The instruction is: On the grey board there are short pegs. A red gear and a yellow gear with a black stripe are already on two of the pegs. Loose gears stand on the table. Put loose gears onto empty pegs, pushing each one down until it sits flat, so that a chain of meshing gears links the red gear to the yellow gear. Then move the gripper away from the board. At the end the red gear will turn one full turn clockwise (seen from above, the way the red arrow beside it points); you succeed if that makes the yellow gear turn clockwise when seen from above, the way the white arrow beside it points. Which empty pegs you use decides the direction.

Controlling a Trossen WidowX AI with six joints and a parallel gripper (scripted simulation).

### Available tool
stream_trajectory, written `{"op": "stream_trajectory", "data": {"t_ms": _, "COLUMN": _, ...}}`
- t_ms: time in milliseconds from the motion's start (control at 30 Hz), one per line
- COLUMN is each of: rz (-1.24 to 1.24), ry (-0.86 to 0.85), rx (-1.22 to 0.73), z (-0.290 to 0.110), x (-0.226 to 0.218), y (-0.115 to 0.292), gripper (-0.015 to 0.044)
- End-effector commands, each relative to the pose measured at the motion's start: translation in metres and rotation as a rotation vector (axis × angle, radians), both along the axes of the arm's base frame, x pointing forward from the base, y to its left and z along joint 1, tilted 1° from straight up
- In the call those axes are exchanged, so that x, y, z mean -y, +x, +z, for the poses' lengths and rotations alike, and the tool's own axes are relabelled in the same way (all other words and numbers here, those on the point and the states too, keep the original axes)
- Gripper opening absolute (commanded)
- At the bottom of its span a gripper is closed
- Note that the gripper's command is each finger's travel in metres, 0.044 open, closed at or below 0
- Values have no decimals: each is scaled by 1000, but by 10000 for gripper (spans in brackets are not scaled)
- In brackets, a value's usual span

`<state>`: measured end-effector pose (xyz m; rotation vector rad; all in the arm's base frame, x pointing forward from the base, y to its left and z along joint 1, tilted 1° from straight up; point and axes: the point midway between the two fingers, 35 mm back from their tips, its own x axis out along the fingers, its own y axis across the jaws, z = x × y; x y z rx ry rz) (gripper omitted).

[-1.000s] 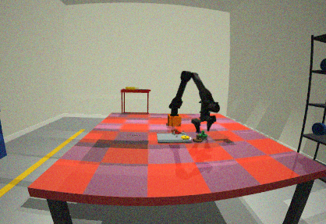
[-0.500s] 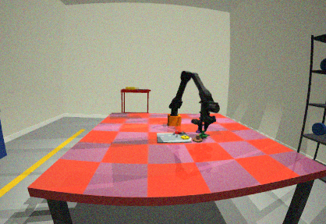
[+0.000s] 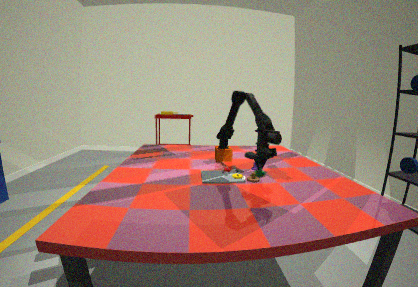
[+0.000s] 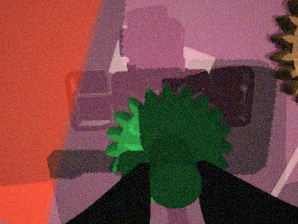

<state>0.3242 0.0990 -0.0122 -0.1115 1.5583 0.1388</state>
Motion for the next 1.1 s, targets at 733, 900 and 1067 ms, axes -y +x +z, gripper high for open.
{"op": "stream_trajectory", "data": {"t_ms": 733, "rz": -3, "ry": 2, "rx": 12, "z": 75, "x": 0, "y": 11, "gripper": 0}}
{"op": "stream_trajectory", "data": {"t_ms": 900, "rz": -3, "ry": 1, "rx": 12, "z": 90, "x": 1, "y": 10, "gripper": 0}}
{"op": "stream_trajectory", "data": {"t_ms": 1067, "rz": -3, "ry": 1, "rx": 12, "z": 105, "x": 1, "y": 9, "gripper": 0}}
